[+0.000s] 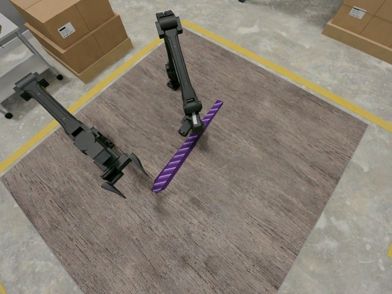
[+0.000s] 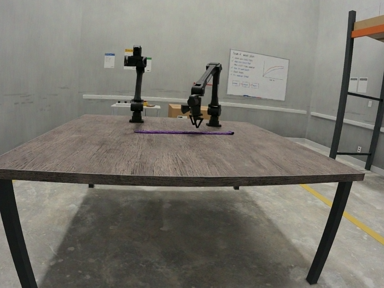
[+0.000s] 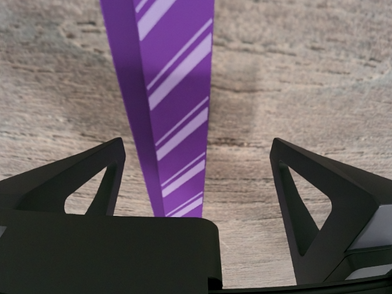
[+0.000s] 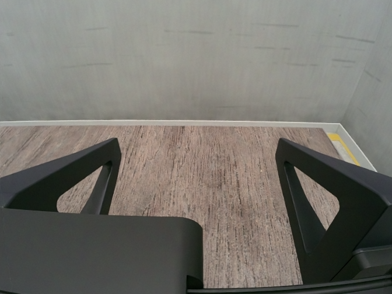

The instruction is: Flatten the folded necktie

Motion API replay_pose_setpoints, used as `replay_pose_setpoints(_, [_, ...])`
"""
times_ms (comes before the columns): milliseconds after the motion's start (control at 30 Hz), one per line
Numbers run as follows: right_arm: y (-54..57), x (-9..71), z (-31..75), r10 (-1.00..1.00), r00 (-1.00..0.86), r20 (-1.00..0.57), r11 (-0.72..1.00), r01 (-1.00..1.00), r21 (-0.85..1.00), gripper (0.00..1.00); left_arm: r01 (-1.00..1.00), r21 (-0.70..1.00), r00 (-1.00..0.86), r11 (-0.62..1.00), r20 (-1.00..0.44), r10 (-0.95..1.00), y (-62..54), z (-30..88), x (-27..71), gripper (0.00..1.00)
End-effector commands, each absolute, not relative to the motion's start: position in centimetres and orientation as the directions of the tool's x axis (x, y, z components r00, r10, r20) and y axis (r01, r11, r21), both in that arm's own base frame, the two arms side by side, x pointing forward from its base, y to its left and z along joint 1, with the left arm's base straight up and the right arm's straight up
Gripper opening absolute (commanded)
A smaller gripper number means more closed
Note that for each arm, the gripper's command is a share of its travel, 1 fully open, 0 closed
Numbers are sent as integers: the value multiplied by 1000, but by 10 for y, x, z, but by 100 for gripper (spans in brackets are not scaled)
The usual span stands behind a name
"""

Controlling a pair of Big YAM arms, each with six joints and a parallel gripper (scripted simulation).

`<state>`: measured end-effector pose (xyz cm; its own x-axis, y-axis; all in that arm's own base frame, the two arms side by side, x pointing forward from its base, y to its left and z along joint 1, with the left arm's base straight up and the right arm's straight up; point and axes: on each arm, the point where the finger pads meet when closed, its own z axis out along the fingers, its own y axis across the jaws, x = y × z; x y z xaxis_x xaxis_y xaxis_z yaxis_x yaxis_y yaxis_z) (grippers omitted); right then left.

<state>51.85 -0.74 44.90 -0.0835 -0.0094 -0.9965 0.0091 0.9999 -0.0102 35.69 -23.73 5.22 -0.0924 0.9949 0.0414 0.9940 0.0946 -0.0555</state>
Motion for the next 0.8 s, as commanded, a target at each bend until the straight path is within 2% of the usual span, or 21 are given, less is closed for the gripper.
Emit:
replay_pose_setpoints(0, [0,521,481,1,-21,-1000,1000,-1,1,100,995,0,-96,96,0,995,-261,71,384,93])
replay_pose_setpoints(767, [0,521,481,1,-21,-1000,1000,-1,1,100,995,0,-96,96,0,995,-276,71,402,93])
